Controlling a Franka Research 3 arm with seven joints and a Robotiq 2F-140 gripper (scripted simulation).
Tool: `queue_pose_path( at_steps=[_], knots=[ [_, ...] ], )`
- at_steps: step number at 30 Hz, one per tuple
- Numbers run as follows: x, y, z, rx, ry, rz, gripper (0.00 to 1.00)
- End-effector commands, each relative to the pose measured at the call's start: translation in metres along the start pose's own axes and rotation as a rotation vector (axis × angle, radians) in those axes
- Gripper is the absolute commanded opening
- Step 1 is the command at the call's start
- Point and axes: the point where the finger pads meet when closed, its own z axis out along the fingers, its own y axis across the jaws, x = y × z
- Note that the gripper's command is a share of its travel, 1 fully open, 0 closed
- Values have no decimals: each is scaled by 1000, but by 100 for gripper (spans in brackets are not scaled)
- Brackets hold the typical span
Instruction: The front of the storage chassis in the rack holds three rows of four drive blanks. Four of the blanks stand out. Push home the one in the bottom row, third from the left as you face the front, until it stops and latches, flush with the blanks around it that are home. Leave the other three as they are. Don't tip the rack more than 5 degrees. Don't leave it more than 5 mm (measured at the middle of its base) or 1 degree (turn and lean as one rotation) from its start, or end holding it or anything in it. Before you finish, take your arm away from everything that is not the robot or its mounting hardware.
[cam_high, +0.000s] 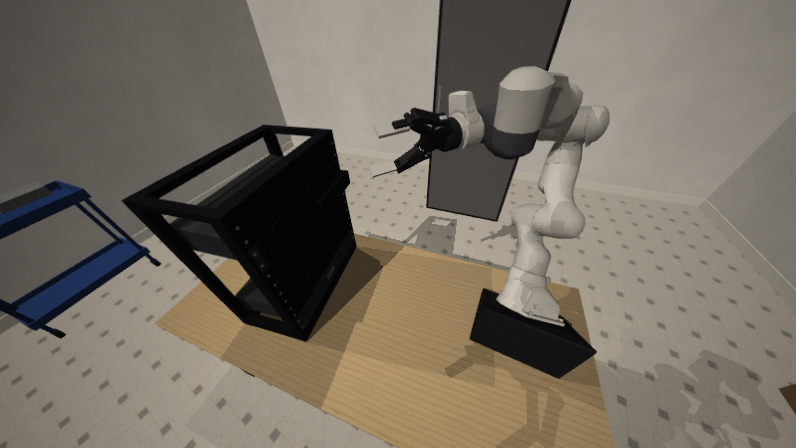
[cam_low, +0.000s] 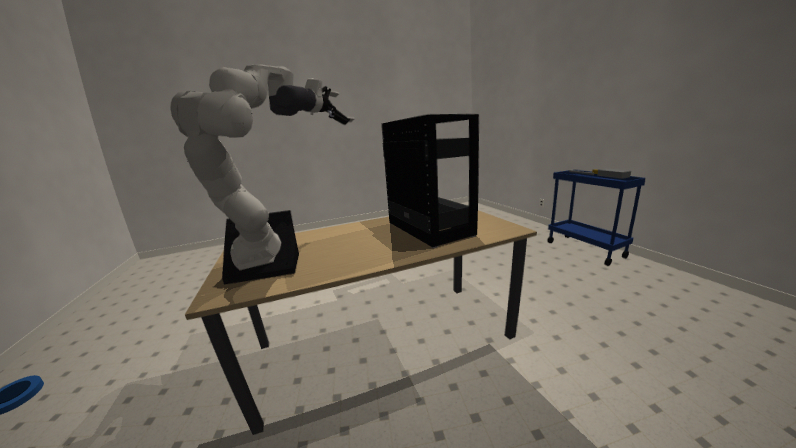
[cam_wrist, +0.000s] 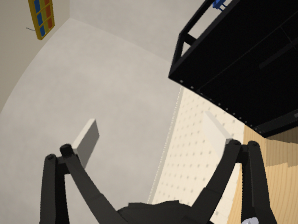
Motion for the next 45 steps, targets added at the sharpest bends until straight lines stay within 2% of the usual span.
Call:
queue_pose_path(
  at_steps=[1, 3, 19, 20, 26, 27, 36, 39, 45],
  knots=[
    [2, -2, -1, 86, 87, 64, 100],
    [7, 2, -5, 79, 109, 84, 100],
    [7, 2, -5, 79, 109, 84, 100],
    [11, 7, -8, 72, 132, 104, 100],
    [11, 7, -8, 72, 132, 104, 100],
    [15, 12, -11, 65, 153, 123, 100],
    [19, 17, -13, 58, 175, 142, 100],
    [25, 28, -18, 44, 216, 177, 100],
    [30, 39, -23, 32, 256, 210, 100]
  ],
)
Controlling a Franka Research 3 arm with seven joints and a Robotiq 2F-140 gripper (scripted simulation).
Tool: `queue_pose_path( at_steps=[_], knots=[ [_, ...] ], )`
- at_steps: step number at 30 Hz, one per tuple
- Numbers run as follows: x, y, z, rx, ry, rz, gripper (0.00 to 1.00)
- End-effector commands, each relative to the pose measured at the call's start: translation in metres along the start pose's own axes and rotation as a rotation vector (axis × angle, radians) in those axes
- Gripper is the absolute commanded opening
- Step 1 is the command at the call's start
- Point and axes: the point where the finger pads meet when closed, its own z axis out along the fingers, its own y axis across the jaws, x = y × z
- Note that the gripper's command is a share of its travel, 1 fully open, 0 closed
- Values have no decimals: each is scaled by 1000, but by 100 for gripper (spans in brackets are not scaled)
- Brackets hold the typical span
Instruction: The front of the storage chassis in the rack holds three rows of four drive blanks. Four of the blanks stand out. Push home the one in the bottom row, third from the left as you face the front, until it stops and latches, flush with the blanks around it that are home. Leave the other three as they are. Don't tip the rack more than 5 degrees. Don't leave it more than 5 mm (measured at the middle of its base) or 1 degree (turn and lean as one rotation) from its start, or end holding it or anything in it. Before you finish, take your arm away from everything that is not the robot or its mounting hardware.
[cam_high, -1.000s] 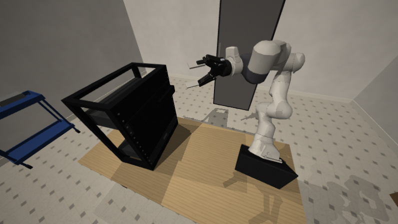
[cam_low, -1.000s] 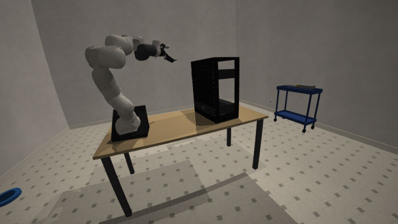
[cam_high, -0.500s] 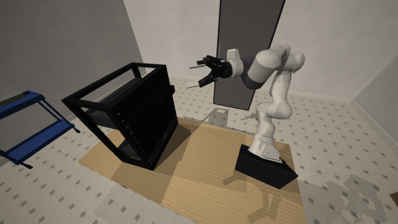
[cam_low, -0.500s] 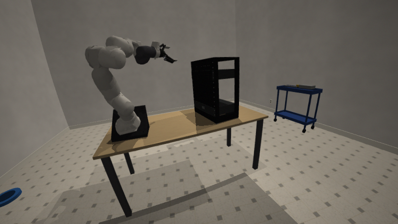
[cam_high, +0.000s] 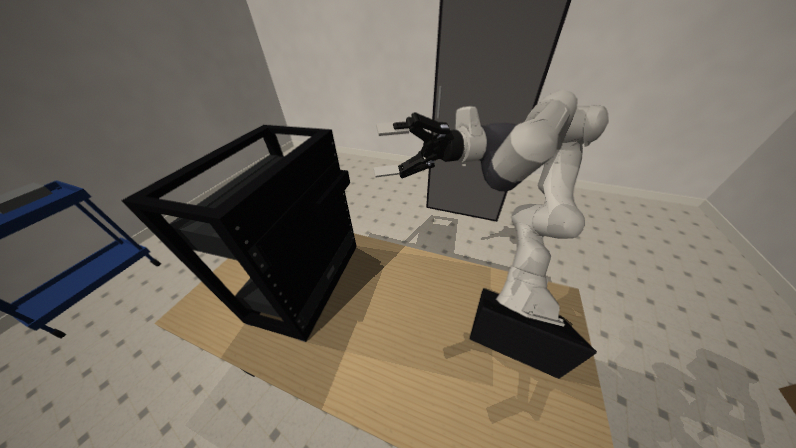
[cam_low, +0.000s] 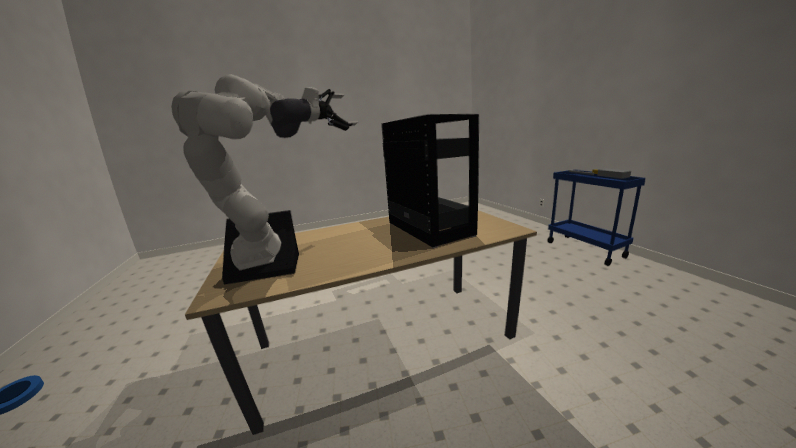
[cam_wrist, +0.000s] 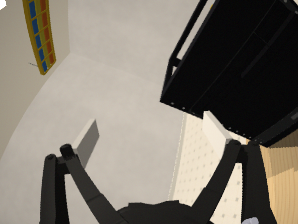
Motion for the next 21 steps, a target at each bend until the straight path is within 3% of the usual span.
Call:
queue_pose_path(
  at_steps=[1, 8, 21],
  knots=[
    [12, 5, -3, 38, 60, 117, 100],
    [20, 22, -8, 18, 117, 160, 100],
    [31, 91, -21, -46, 288, 280, 100]
  ],
)
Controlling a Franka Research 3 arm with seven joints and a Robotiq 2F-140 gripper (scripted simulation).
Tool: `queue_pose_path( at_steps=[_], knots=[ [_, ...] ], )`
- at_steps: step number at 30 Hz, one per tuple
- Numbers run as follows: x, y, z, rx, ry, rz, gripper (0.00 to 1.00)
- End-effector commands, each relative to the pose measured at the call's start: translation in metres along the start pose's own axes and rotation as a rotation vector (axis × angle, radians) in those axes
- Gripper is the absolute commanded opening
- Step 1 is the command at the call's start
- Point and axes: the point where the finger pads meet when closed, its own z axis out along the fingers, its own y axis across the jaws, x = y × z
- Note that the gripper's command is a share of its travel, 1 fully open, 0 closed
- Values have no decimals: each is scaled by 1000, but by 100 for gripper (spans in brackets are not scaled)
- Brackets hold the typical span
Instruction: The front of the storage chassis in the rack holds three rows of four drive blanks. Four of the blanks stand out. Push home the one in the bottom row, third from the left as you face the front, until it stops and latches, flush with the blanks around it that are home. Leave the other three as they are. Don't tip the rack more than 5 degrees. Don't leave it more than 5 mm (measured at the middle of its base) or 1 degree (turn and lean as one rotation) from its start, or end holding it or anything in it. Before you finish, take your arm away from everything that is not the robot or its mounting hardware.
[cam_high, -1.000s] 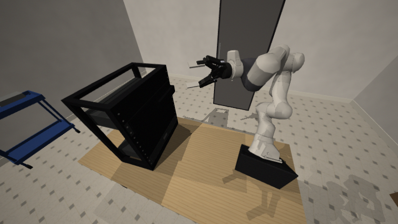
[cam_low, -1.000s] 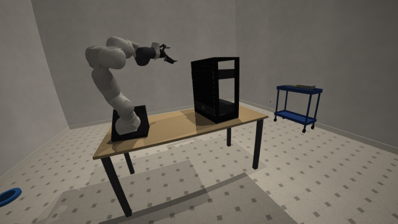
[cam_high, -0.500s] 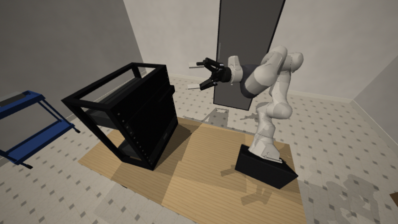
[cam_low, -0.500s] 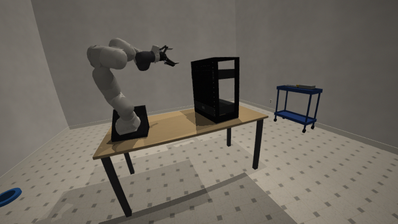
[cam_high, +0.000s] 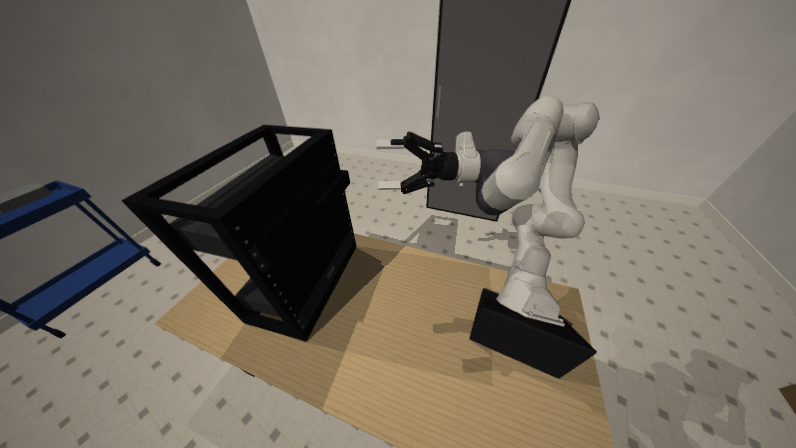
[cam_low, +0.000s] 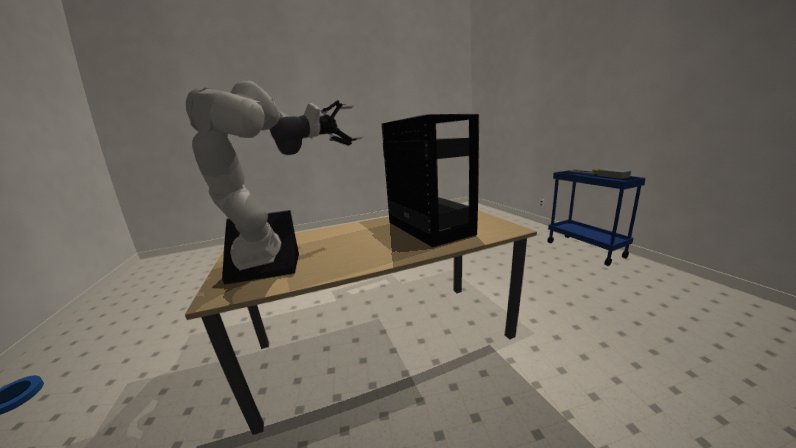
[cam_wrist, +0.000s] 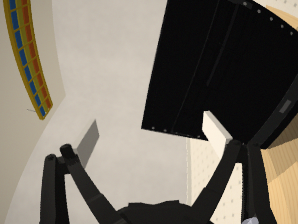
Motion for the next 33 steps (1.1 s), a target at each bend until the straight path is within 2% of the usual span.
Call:
queue_pose_path(
  at_steps=[1, 4, 19, 21, 33],
  knots=[
    [19, 18, -5, 12, 99, 120, 100],
    [19, 18, -5, 12, 99, 120, 100],
    [28, 106, -16, -50, 237, 208, 100],
    [28, 106, -16, -50, 237, 208, 100],
    [28, 152, -26, -83, 290, 243, 100]
  ],
)
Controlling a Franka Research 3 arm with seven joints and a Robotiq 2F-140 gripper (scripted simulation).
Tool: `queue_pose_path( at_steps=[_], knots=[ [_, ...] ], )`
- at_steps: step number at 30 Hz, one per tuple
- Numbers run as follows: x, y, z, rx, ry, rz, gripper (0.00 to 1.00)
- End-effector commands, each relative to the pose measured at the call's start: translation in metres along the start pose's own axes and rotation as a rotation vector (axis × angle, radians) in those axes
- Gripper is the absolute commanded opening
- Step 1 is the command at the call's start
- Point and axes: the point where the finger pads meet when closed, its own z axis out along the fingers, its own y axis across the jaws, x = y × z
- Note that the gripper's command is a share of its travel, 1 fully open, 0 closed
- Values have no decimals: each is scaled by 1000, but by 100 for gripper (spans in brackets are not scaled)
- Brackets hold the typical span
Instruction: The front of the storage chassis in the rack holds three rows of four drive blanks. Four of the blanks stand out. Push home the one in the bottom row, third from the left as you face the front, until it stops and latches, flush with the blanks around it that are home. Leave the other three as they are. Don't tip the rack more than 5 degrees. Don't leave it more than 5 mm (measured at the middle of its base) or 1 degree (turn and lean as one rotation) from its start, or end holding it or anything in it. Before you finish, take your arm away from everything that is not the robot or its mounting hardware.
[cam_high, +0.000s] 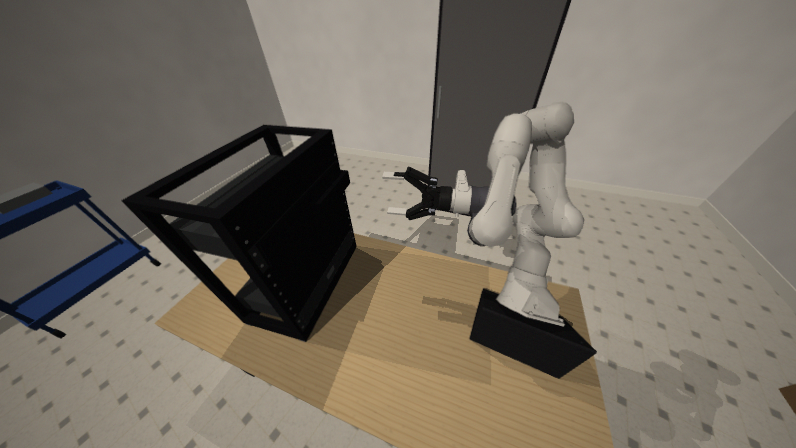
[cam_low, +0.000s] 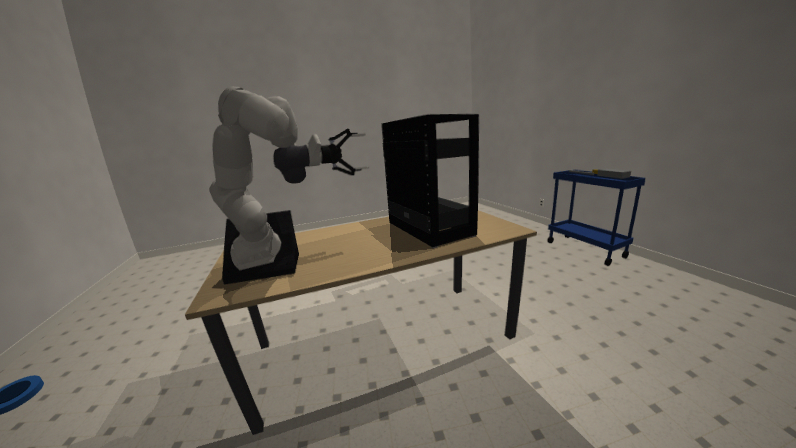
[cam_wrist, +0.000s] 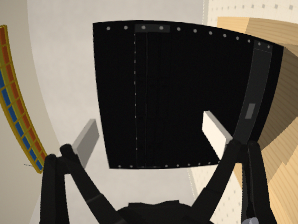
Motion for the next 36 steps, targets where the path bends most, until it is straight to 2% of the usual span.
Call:
queue_pose_path(
  at_steps=[1, 16, 36],
  knots=[
    [3, 8, -2, 29, 44, 72, 100],
    [7, 28, -5, 15, 63, 85, 100],
    [8, 30, -5, 14, 65, 87, 100]
  ],
)
